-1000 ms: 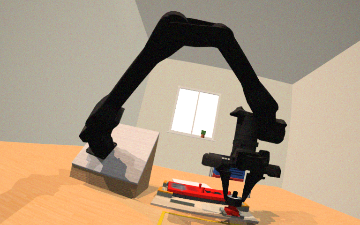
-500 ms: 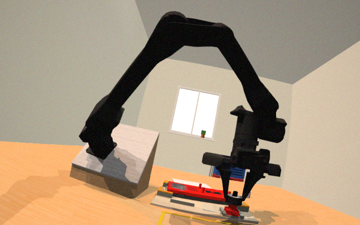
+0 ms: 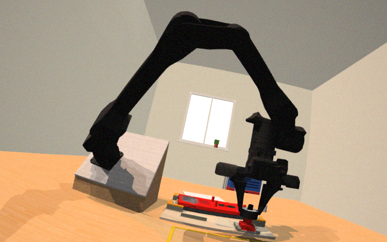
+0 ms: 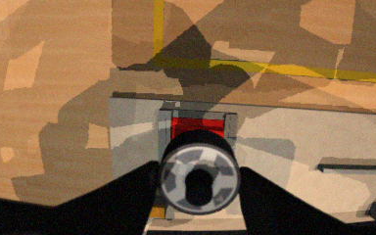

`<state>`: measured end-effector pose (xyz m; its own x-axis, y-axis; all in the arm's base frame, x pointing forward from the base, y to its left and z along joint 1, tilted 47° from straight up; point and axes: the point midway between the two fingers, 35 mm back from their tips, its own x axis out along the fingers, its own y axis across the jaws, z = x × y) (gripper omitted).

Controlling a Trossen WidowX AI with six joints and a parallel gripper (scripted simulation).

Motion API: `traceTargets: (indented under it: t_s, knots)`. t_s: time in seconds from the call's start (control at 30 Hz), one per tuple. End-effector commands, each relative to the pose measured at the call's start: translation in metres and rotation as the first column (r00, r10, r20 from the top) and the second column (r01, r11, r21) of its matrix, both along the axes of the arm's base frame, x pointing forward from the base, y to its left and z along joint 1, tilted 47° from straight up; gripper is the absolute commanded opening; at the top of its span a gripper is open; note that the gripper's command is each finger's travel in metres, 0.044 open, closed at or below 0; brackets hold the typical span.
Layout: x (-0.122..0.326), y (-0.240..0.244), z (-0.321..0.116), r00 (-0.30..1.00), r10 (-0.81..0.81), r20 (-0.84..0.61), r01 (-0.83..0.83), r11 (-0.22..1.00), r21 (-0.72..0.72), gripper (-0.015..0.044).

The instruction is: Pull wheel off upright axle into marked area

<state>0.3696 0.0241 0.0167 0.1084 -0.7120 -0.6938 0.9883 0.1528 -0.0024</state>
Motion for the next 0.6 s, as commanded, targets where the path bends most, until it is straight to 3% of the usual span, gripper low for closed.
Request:
traceTargets:
  t_s: [0.0,0.57]
  knots:
    - [-0.0008,0.0059,0.0029,1.000,0.008,0.000,-0.008,1.000,0.002,0.0000]
    - [-0.0013,0.0100,0.0067,1.000,0.009,-0.001,-0.009,1.000,0.001,0.0000]
